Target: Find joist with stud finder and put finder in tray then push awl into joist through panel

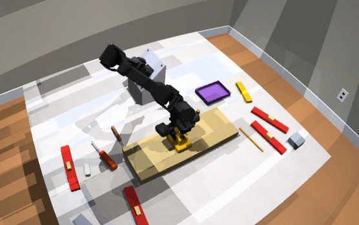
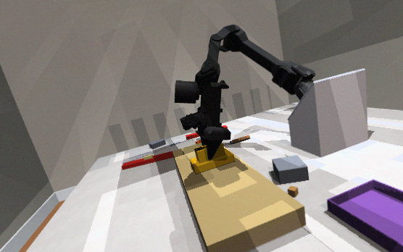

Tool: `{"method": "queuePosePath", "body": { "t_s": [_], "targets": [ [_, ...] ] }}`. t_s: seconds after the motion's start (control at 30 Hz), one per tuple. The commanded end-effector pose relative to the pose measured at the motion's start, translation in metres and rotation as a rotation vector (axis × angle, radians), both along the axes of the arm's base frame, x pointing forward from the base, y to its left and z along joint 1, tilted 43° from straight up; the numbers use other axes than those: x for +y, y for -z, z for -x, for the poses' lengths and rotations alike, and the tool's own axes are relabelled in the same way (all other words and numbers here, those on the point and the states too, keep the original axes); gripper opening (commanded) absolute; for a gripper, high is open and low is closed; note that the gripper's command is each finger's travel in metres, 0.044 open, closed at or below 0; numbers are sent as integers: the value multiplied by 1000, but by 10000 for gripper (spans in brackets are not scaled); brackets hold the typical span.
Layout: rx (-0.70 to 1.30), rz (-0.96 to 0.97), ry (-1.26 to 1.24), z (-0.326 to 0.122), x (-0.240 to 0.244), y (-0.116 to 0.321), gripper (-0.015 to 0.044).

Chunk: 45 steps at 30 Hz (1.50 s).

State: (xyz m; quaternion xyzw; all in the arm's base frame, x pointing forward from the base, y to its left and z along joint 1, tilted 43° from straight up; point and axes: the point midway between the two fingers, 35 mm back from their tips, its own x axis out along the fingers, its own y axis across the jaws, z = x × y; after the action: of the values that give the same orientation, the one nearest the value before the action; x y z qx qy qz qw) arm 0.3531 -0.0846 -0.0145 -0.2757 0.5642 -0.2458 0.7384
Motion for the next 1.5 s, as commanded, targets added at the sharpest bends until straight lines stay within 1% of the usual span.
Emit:
{"method": "queuePosePath", "body": {
  "t_s": [0.0,1.47],
  "targets": [
    [-3,2,4,1,-6,-5,0],
    [-3,5,4,4,-56,-52,0]
  ]
}}
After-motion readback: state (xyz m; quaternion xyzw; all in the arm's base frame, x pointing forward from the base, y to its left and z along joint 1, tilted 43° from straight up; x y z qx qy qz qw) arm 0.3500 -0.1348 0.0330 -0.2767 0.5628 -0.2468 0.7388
